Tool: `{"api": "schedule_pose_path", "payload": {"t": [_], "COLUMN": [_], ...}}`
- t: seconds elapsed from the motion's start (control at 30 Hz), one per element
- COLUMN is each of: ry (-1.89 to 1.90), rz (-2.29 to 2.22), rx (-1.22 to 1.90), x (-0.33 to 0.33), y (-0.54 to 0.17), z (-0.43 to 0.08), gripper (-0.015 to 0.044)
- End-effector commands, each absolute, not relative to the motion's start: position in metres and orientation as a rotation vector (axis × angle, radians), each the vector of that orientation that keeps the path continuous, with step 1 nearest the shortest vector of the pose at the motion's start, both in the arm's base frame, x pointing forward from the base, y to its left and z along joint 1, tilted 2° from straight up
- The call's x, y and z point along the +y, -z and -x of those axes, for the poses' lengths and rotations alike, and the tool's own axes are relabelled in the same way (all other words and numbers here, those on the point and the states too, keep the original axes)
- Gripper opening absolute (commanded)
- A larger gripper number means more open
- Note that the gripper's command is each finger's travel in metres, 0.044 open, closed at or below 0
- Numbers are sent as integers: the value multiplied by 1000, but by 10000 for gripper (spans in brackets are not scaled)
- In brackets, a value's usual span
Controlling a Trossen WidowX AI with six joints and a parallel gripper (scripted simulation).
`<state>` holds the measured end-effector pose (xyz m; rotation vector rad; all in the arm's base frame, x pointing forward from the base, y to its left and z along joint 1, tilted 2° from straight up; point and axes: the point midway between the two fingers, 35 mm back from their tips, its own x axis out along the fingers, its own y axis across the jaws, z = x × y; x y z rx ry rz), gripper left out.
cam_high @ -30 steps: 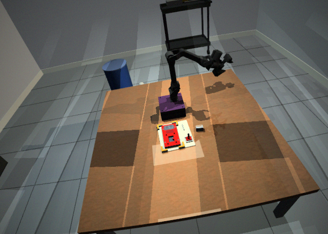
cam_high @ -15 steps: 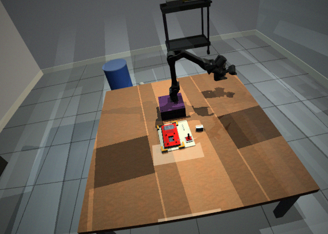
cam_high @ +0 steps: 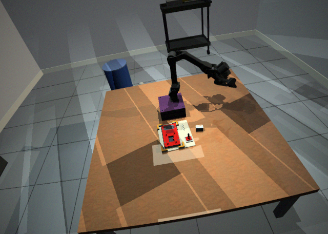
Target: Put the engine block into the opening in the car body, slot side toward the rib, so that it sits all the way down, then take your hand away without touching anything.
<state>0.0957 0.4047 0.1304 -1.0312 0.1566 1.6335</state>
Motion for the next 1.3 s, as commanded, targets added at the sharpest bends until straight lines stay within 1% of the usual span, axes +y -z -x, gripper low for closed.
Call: {"api": "schedule_pose_path", "payload": {"t": [0.0, 0.67, 1.27], "ry": [-1566, -1144, -666], "rz": [986, 695, 378], "rx": [280, 837, 1203], "x": [396, 330, 252], "y": [-124, -93, -73], "z": [-115, -198, -253], "gripper": [440, 440, 440]}}
